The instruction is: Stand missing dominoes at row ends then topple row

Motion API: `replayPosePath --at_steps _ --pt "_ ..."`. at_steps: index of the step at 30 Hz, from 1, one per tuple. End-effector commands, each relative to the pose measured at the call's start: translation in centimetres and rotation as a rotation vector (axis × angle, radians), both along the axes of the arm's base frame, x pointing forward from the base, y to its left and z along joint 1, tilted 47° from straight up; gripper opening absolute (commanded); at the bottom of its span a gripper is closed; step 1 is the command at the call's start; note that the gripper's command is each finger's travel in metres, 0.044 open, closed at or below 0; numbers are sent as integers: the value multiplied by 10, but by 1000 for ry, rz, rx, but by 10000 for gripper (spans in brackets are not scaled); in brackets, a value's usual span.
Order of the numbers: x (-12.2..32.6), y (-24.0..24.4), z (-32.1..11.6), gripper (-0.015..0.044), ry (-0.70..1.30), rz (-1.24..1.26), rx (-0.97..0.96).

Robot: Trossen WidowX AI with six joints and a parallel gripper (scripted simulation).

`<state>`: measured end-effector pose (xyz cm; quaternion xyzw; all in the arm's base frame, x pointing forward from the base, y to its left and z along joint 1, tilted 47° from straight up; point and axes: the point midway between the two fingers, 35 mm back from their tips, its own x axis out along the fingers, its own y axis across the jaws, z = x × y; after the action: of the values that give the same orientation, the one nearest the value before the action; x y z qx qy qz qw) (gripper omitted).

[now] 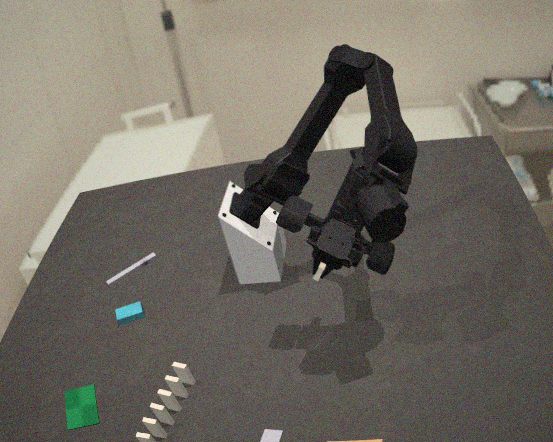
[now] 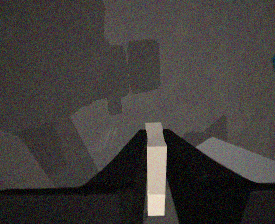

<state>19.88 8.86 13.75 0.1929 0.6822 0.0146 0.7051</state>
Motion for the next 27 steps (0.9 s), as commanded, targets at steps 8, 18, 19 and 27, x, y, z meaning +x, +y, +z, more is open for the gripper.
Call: replayPosePath --at_steps 8,18,19,27 --pt "0 -2 -13 29 -128 -66 -180" --pt "5 0 -15 29 -290 -150 -284" --pt "6 0 -15 29 -308 -160 -291" --pt "9 3 -11 29 -461 -244 -326"
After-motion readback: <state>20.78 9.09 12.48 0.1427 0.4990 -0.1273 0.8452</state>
